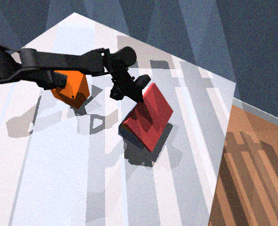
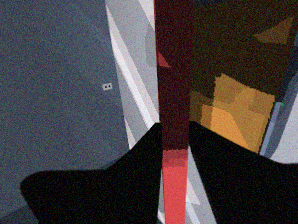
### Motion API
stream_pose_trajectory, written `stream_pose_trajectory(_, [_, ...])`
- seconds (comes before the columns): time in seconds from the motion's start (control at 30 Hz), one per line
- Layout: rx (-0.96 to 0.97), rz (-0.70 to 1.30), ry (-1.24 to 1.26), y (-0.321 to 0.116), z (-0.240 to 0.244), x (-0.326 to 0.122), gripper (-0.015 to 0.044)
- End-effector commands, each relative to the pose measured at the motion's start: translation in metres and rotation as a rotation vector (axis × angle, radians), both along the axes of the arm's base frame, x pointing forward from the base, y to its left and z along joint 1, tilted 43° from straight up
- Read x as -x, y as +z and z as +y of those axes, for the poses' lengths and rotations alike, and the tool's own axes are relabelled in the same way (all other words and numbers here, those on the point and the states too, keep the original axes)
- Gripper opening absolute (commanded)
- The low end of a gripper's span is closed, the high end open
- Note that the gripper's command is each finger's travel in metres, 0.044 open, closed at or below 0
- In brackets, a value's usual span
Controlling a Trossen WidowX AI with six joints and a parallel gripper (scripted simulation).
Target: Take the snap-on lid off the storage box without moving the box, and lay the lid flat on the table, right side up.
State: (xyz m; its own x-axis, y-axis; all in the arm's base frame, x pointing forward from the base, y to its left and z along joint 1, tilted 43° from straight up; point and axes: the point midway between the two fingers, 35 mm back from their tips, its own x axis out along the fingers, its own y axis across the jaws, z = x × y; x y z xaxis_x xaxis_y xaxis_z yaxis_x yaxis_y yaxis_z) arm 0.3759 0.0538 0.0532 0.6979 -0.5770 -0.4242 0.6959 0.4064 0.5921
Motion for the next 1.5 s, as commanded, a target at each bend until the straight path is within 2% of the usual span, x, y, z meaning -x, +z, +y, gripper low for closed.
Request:
stream_pose_trajectory(0.0, [-0.014, -0.027, 0.004, 0.011, 0.008, -0.004, 0.0000])
stream_pose_trajectory(0.87, [-0.015, -0.027, 0.004, 0.036, 0.031, -0.006, 0.0000])
stream_pose_trajectory(1.47, [-0.014, -0.026, 0.004, 0.040, 0.016, 0.001, 0.0000])
